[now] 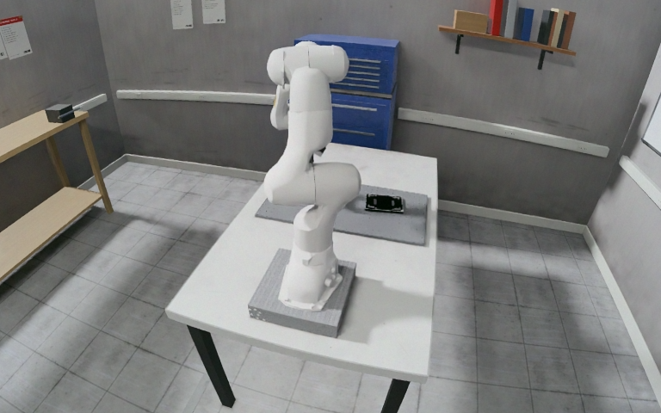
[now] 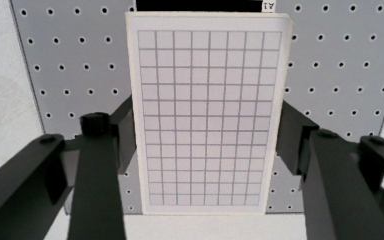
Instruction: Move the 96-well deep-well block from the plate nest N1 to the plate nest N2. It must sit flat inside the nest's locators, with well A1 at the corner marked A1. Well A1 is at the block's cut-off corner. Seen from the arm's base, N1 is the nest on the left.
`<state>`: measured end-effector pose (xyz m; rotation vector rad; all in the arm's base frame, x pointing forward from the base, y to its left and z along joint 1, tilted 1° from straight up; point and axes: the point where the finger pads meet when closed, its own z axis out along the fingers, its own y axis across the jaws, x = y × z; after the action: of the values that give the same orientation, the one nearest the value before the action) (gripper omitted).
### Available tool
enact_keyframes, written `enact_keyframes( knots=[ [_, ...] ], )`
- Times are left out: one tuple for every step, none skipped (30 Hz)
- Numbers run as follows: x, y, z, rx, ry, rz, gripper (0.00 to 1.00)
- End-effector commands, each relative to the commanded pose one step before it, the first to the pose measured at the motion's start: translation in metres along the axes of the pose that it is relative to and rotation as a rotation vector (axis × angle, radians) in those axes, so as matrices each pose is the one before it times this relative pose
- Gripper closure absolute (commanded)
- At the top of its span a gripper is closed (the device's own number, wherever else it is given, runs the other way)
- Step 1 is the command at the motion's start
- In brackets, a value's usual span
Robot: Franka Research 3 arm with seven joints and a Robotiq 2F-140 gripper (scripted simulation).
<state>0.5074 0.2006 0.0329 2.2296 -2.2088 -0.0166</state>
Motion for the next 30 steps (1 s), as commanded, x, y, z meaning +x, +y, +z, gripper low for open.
enact_keyframes(
  knots=[
    [0.00045,0.00100,-0.00611,-0.00382,0.00370,0.00219,0.40],
    [0.00000,0.00000,-0.00167,0.00000,0.00000,0.00000,0.40],
    [0.00000,0.00000,-0.00167,0.00000,0.00000,0.00000,0.40],
    [0.00000,0.00000,-0.00167,0.00000,0.00000,0.00000,0.40],
    [0.00000,0.00000,-0.00167,0.00000,0.00000,0.00000,0.40],
    [0.00000,0.00000,-0.00167,0.00000,0.00000,0.00000,0.40],
    [0.00000,0.00000,-0.00167,0.00000,0.00000,0.00000,0.40],
    [0.00000,0.00000,-0.00167,0.00000,0.00000,0.00000,0.40],
    [0.00000,0.00000,-0.00102,0.00000,0.00000,0.00000,0.40],
    [0.00000,0.00000,0.00000,0.00000,0.00000,0.00000,0.40],
    [0.00000,0.00000,0.00000,0.00000,0.00000,0.00000,0.40],
    [0.00000,0.00000,0.00000,0.00000,0.00000,0.00000,0.40],
    [0.00000,0.00000,0.00000,0.00000,0.00000,0.00000,0.40],
    [0.00000,0.00000,0.00000,0.00000,0.00000,0.00000,0.40],
    [0.00000,0.00000,0.00000,0.00000,0.00000,0.00000,0.40],
    [0.00000,0.00000,0.00000,0.00000,0.00000,0.00000,0.40],
    [0.00000,0.00000,0.00000,0.00000,0.00000,0.00000,0.40],
    [0.00000,0.00000,0.00000,0.00000,0.00000,0.00000,0.40],
    [0.00000,0.00000,0.00000,0.00000,0.00000,0.00000,0.40],
    [0.00000,0.00000,0.00000,0.00000,0.00000,0.00000,0.40],
    [0.00000,0.00000,0.00000,0.00000,0.00000,0.00000,0.40],
    [0.00000,0.00000,0.00000,0.00000,0.00000,0.00000,0.40],
    [0.00000,0.00000,0.00000,0.00000,0.00000,0.00000,0.40],
    [0.00000,0.00000,0.00000,0.00000,0.00000,0.00000,0.40],
    [0.00000,0.00000,0.00000,0.00000,0.00000,0.00000,0.40],
    [0.00000,0.00000,0.00000,0.00000,0.00000,0.00000,0.40],
    [0.00000,0.00000,0.00000,0.00000,0.00000,0.00000,0.40],
    [0.00000,0.00000,0.00000,0.00000,0.00000,0.00000,0.40],
    [0.00000,0.00000,0.00000,0.00000,0.00000,0.00000,0.40],
    [0.00000,0.00000,0.00000,0.00000,0.00000,0.00000,0.40]
  ],
)
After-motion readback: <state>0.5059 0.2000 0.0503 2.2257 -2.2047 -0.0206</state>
